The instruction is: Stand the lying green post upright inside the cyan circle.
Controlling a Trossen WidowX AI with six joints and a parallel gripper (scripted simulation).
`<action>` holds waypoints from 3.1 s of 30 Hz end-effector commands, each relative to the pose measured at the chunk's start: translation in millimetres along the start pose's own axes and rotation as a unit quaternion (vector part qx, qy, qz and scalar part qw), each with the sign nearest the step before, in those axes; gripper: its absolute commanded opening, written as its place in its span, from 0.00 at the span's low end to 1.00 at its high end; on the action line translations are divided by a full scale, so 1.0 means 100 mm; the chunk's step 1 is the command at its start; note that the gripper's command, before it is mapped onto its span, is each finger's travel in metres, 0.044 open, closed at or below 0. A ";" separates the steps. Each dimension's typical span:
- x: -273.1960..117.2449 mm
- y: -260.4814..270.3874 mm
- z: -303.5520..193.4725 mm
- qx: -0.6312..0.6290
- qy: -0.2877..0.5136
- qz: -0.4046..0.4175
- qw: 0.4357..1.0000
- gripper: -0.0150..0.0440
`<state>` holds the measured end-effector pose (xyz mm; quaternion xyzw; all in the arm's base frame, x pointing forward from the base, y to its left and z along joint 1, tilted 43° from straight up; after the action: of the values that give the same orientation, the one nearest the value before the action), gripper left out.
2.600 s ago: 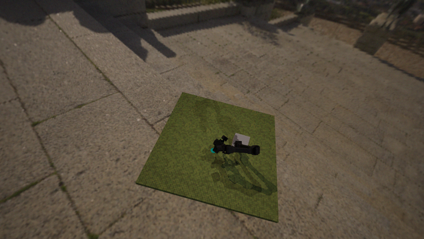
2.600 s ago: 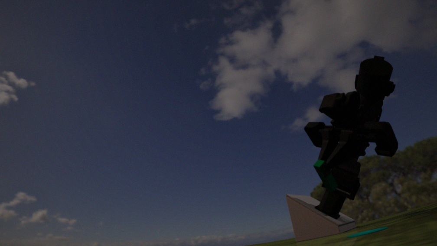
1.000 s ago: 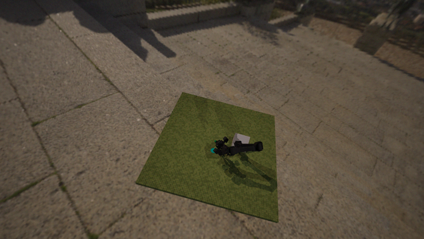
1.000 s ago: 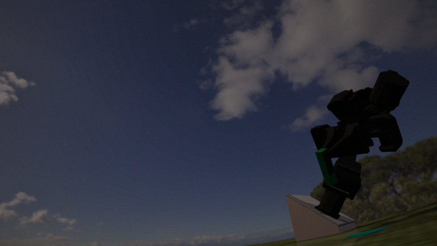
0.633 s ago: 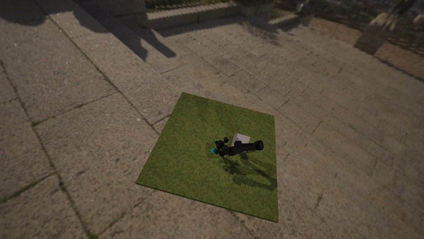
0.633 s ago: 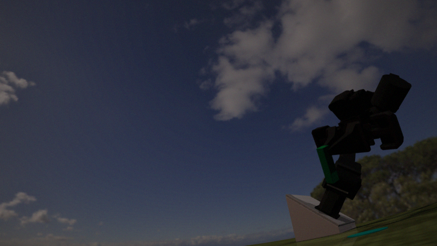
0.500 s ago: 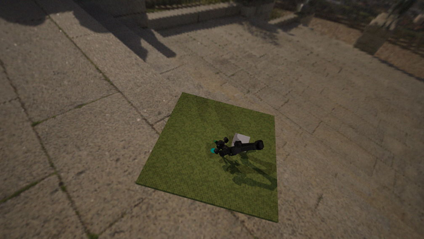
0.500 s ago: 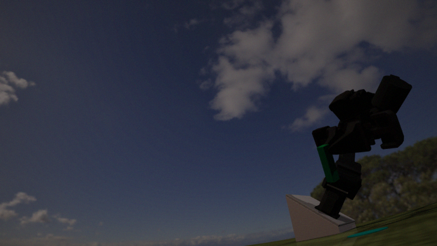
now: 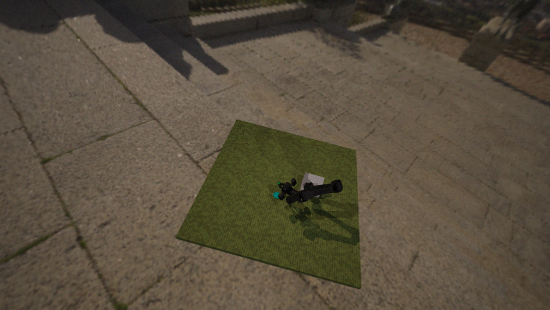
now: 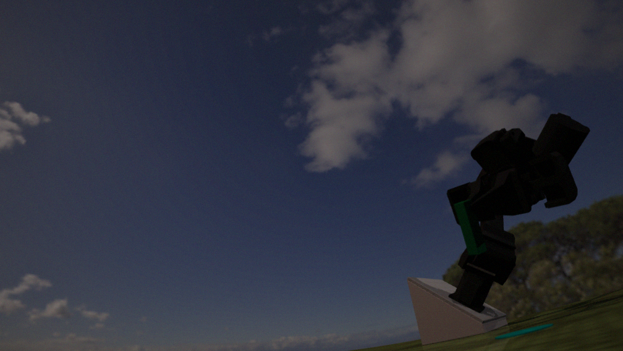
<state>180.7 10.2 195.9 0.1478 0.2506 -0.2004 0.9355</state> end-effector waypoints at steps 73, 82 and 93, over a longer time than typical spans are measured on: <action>-0.01 0.17 -0.28 0.136 -0.111 0.038 0.984 0.29; 0.06 0.30 -0.48 0.136 -0.110 0.037 0.984 0.29; 0.11 0.41 -0.73 0.138 -0.116 0.038 0.983 0.29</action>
<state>179.4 67.5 144.3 0.2632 0.1060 -0.2111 0.9354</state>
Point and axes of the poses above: the point midway between the two fingers, 35 mm back from their tips, its own x axis out along the fingers, its own y axis across the jaws, z = x × y, the point moved 5 cm from there along -x, back along the fingers, and after that the axes turned 15 degrees about -x, right-handed, at the moved point
